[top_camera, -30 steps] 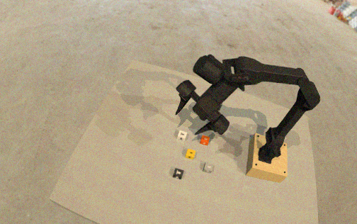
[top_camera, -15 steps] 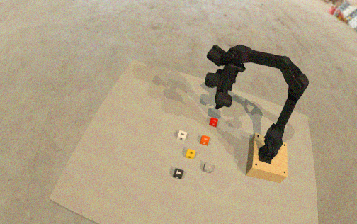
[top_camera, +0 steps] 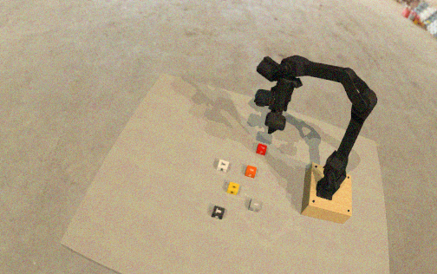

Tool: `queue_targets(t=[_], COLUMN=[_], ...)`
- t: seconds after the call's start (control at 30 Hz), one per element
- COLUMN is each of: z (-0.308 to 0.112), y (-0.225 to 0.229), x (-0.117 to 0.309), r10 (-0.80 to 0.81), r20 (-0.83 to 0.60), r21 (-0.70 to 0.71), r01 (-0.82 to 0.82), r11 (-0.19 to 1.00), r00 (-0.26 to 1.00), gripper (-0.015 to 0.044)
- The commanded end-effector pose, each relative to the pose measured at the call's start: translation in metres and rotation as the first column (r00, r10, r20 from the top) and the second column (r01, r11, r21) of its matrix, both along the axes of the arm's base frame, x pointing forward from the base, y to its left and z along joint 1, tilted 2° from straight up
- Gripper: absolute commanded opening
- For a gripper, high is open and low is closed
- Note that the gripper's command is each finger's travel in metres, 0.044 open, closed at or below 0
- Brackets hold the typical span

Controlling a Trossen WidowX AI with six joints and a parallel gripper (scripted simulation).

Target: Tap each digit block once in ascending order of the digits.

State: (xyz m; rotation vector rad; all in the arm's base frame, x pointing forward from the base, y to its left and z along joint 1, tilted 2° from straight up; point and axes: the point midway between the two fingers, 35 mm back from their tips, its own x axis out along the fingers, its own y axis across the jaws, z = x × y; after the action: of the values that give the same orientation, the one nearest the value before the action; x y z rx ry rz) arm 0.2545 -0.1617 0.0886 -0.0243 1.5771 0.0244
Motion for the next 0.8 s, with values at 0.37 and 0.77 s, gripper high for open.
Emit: queue_targets(t=[0.37, 0.77], z=[-0.001, -0.001], y=[0.032, 0.121], x=[0.011, 0.024], r10=[-0.008, -0.007], r20=[-0.007, -0.006], r21=[0.003, 0.011], r01=[0.008, 0.007], r11=[1.000, 1.000], r00=[1.000, 1.000], gripper=[0.0400, 0.0400])
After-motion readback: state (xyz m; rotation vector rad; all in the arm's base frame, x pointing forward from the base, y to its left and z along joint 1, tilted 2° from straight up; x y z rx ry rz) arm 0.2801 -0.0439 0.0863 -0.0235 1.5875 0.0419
